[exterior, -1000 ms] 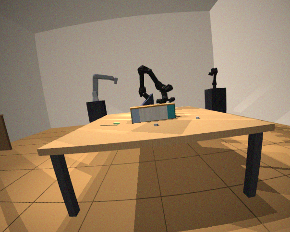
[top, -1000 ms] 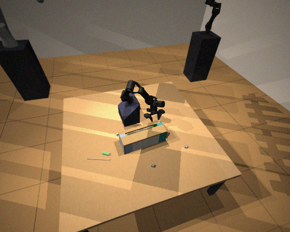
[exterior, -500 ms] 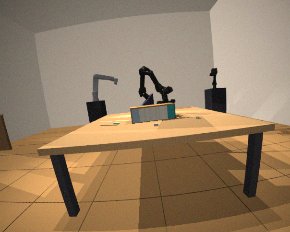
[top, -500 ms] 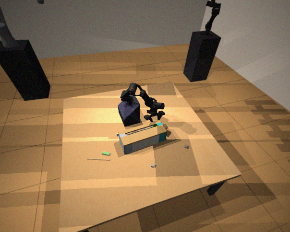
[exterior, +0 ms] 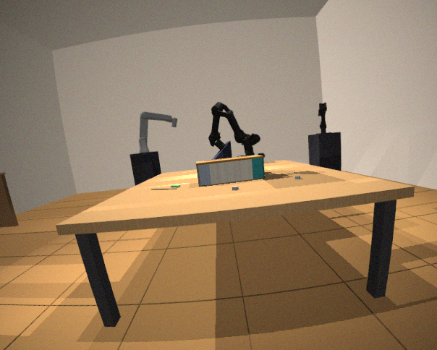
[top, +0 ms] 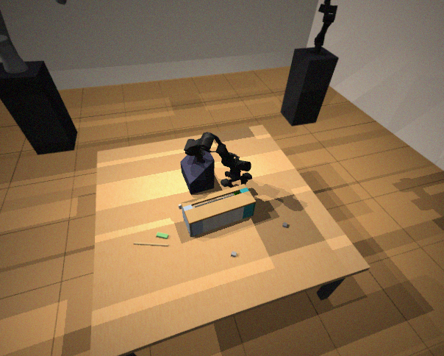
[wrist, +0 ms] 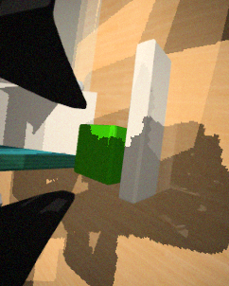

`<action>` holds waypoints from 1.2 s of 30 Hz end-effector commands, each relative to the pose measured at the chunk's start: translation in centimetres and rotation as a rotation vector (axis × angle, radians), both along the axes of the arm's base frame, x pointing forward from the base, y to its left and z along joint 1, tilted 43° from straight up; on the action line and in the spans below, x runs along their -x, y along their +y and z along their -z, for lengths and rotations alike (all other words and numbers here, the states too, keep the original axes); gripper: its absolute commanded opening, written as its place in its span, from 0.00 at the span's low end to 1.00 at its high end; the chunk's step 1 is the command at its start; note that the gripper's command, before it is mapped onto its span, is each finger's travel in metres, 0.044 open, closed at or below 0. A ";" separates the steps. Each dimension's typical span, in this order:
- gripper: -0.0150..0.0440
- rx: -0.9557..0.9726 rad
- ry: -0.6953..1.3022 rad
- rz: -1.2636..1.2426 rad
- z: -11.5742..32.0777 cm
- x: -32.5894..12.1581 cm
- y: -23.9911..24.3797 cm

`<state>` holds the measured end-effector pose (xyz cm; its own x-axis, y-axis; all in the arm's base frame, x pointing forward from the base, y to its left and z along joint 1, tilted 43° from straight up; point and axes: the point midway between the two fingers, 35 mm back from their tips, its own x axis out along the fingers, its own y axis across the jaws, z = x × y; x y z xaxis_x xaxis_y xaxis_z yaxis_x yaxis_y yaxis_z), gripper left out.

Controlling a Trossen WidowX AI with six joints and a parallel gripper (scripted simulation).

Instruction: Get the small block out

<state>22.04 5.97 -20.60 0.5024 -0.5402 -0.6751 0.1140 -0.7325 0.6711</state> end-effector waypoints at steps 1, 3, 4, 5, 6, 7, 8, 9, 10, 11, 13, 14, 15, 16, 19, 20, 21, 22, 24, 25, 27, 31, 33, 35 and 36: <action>0.74 0.011 0.004 -0.004 0.6 0.1 -0.7; 0.74 0.011 0.004 -0.004 0.8 0.1 -0.9; 0.74 0.012 0.004 -0.004 1.0 0.1 -1.0; 0.74 0.012 0.004 -0.004 1.1 0.2 -1.1; 0.74 0.012 0.004 -0.004 1.2 0.2 -1.2; 0.74 0.013 0.004 -0.004 1.3 0.2 -1.3; 0.74 0.013 0.004 -0.004 1.4 0.2 -1.5; 0.74 0.013 0.003 -0.005 1.5 0.2 -1.6; 0.74 0.014 0.003 -0.005 1.6 0.2 -1.7; 0.74 0.014 0.003 -0.005 1.6 0.2 -1.7; 0.69 0.014 0.003 -0.005 1.7 0.2 -1.7; 0.65 0.014 0.003 -0.005 1.7 0.2 -1.7; 0.60 0.014 0.003 -0.005 1.7 0.2 -1.7; 0.56 0.014 0.003 -0.005 1.7 0.2 -1.7; 0.43 0.014 0.003 -0.005 1.7 0.2 -1.7; 0.38 0.014 0.003 -0.005 1.7 0.2 -1.7; 0.37 0.014 0.003 -0.005 1.7 0.2 -1.7; 0.36 0.014 0.003 -0.005 1.7 0.2 -1.7; 0.30 0.007 0.000 -0.003 1.7 0.2 -1.6; 0.26 -0.014 -0.010 0.004 1.7 0.0 -1.2; 0.25 -0.029 -0.015 0.008 1.3 -0.1 -0.5; 0.25 -0.021 -0.008 0.005 0.1 0.1 0.6; 0.25 -0.016 -0.005 0.003 -0.6 0.2 1.1; 0.25 -0.010 -0.003 0.002 -1.3 0.4 1.6; 0.25 -0.007 -0.002 0.001 -1.6 0.4 1.9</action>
<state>21.65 6.69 -20.27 0.5005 -0.5388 -0.6776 0.1145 -0.7346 0.6687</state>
